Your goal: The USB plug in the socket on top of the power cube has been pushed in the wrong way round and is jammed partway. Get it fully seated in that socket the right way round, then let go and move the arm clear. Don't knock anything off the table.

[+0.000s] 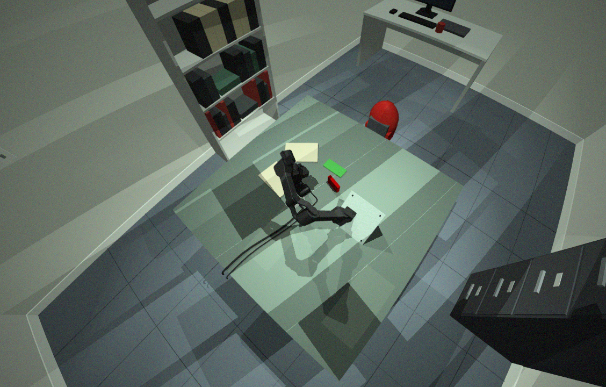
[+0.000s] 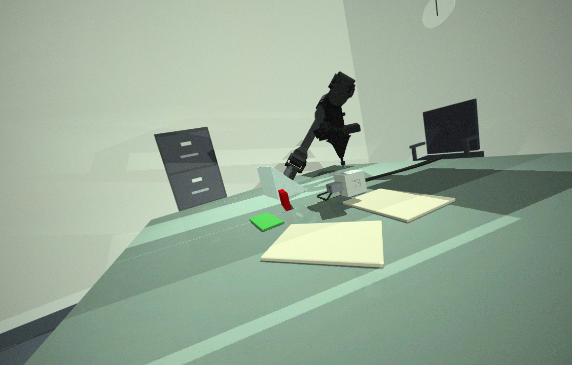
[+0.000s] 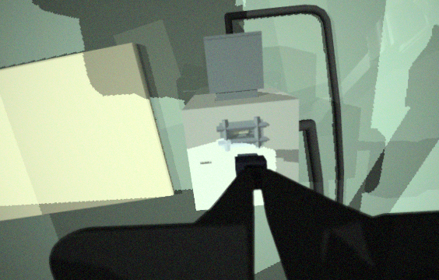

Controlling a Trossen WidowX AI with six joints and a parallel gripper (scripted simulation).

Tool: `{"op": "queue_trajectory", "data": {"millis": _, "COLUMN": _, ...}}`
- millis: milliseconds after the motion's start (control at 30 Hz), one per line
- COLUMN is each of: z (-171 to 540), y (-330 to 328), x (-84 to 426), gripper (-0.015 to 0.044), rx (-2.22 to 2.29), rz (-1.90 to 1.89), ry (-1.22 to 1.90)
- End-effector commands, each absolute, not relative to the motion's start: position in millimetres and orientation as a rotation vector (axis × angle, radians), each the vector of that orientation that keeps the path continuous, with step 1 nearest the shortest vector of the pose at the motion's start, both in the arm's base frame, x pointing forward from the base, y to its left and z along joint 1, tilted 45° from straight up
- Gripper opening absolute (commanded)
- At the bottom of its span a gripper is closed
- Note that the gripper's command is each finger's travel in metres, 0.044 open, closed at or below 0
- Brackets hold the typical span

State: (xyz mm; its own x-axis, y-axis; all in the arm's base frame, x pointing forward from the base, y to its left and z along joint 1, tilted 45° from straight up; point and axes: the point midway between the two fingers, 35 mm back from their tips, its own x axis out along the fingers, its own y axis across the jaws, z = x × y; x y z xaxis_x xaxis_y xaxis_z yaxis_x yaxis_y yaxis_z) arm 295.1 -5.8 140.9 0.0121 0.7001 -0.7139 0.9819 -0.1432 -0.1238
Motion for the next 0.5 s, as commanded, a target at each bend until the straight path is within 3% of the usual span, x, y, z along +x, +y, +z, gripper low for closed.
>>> {"op": "queue_trajectory", "data": {"millis": 0, "z": 140.3, "y": -5.8, "x": 294.9, "gripper": 0.0, "rx": 1.882, "rz": -0.925, "ry": 1.716}}
{"op": "queue_trajectory", "data": {"millis": 467, "z": 138.6, "y": -5.2, "x": 295.0, "gripper": 0.0, "rx": 1.875, "rz": -0.924, "ry": 1.713}}
